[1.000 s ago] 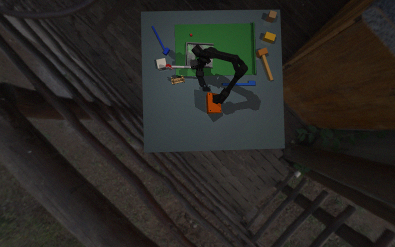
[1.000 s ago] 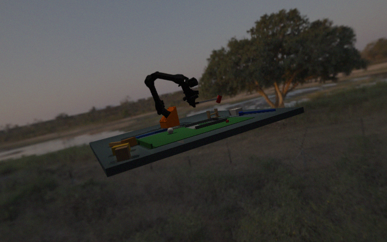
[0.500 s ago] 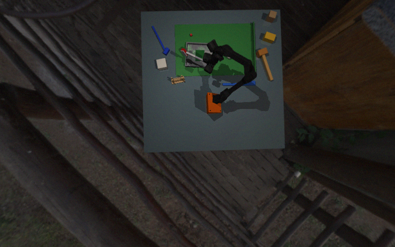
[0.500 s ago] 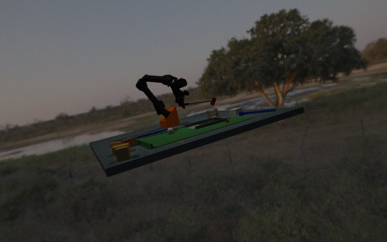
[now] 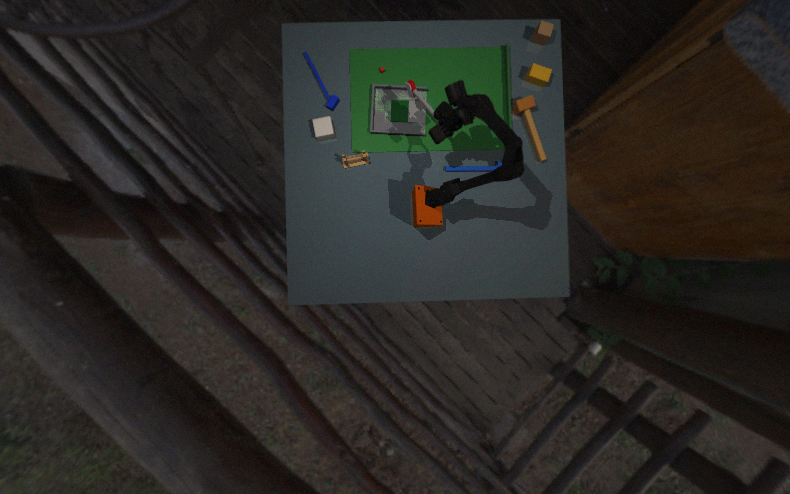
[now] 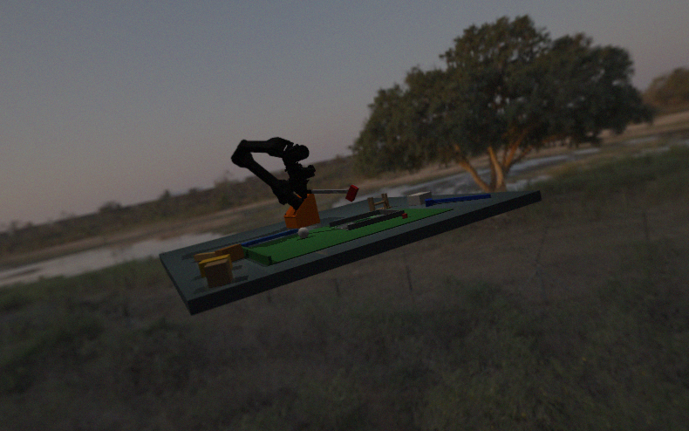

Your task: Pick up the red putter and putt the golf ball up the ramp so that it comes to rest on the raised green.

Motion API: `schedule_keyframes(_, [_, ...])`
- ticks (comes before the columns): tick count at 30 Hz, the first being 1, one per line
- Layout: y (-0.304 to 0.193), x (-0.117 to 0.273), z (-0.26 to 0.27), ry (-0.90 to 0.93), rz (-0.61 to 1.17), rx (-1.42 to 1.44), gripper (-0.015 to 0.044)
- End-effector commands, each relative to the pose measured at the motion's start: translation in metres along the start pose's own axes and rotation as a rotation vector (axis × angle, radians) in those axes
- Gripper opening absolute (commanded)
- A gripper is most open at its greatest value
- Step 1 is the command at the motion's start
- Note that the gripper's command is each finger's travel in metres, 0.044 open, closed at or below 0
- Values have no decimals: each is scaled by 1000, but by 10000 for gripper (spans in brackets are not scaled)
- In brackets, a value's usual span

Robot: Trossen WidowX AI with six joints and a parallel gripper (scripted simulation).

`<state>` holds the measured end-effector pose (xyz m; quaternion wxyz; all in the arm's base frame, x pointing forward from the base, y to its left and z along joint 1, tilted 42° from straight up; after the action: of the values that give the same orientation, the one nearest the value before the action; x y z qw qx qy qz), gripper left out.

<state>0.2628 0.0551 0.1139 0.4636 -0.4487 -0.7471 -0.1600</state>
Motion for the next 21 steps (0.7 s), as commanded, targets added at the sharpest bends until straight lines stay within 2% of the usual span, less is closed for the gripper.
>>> schedule_keyframes(1, [-16, 5, -17, -21, 3, -108, 0])
schedule_keyframes(21, [-119, 23, -84, -156, 53, -680, 0])
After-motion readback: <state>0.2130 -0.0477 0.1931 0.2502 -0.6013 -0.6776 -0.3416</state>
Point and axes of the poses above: the point midway between the two fingers, 35 mm back from their tips, its own x axis back along the fingers, its own z axis across the jaws, y = z × x, the point moved 1 cm from there along x, back along the fingers, and after that the axes turned 9 degrees about -x, right-handed, at the moved point
